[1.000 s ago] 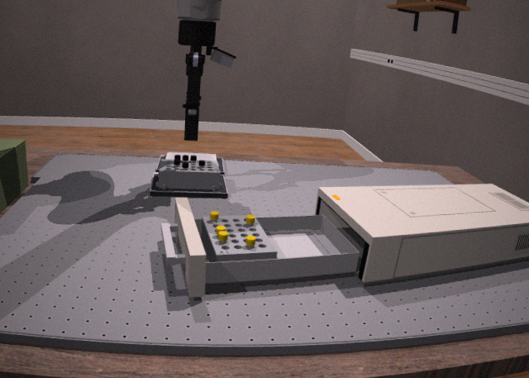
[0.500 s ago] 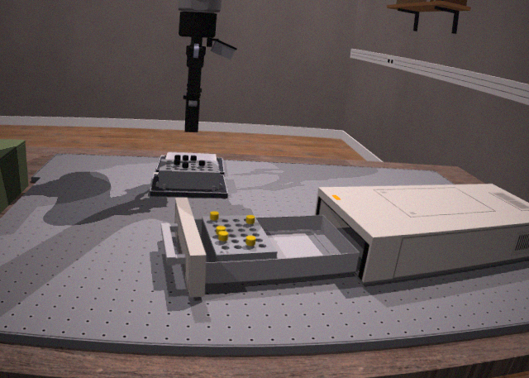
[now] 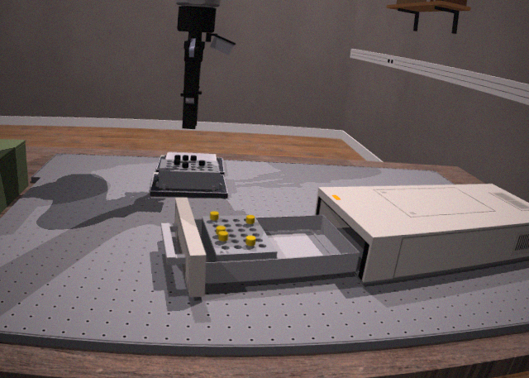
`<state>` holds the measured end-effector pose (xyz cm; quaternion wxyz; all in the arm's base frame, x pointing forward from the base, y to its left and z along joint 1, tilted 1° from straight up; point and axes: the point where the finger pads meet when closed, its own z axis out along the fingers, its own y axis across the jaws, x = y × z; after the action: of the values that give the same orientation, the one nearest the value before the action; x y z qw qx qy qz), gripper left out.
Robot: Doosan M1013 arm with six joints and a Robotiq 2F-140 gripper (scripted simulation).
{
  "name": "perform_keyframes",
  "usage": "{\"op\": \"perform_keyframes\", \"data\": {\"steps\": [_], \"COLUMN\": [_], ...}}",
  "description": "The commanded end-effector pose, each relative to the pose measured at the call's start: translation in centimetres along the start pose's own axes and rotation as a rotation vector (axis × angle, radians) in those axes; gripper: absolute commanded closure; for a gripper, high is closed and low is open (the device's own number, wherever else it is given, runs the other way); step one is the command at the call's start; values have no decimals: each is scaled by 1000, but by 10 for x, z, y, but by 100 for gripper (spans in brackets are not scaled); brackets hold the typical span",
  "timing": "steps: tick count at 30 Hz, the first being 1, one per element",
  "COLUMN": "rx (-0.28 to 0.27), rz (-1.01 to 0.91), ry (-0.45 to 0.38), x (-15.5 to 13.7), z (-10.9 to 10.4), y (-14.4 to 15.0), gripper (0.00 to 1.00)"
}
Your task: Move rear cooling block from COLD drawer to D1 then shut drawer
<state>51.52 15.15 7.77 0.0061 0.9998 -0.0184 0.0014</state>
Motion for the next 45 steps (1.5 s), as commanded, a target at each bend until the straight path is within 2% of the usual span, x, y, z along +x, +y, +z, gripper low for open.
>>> {"op": "perform_keyframes", "data": {"steps": [1,45], "rx": [0,0], "rz": [93,1160], "ry": [2,2], "x": [-1,-23], "z": [0,6], "y": [14,172], "gripper": [90,90]}}
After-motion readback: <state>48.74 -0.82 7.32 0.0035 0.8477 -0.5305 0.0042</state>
